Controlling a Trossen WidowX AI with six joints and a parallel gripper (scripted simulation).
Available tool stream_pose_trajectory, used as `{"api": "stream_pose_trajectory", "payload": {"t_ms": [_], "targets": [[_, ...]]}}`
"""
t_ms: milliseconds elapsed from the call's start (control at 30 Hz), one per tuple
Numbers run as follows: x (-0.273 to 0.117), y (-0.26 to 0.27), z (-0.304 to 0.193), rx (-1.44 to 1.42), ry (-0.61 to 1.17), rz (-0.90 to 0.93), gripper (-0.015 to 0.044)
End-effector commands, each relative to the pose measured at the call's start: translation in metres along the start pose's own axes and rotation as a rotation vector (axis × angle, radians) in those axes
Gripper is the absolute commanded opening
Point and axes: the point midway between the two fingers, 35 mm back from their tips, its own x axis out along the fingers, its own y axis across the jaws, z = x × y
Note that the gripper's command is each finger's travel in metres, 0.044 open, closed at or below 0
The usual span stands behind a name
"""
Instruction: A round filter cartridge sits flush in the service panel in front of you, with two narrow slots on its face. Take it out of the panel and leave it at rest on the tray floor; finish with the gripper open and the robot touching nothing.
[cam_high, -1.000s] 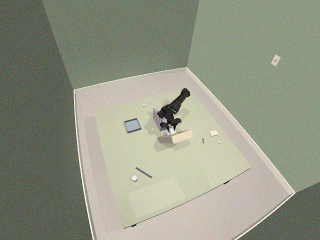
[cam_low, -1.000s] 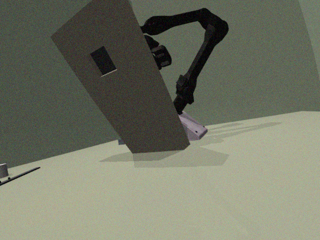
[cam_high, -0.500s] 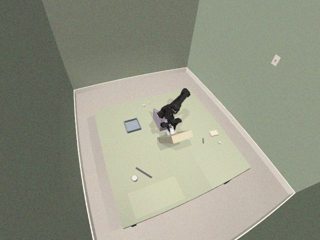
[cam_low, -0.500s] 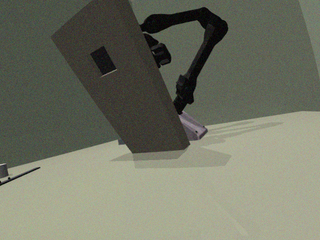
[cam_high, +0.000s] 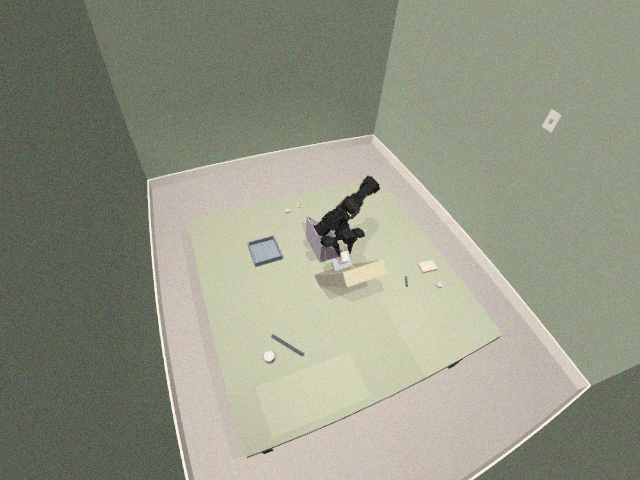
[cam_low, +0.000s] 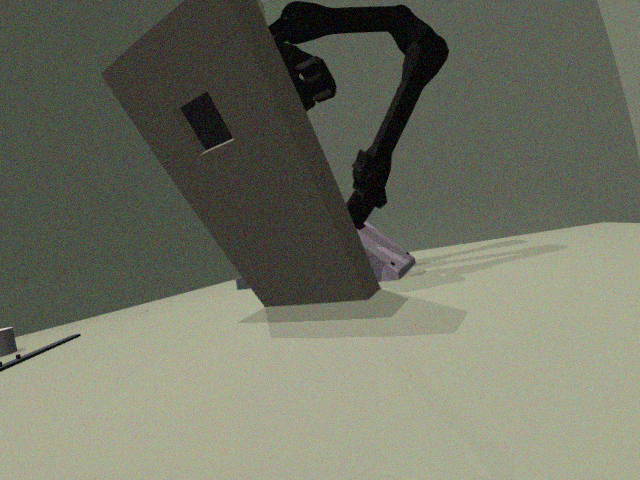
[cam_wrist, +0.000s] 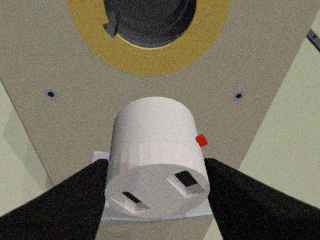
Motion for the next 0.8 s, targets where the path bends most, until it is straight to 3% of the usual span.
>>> {"api": "stream_pose_trajectory", "payload": {"t_ms": [0,233,767], "targets": [[-0.021,-0.002,0.002,-0.002,-0.001,-0.001,0.0000],[-0.054,0.001,0.002,-0.002,-0.003,0.007,0.0000],[-0.043,-0.075,0.003,-0.006,-0.004,0.004,0.0000]]}}
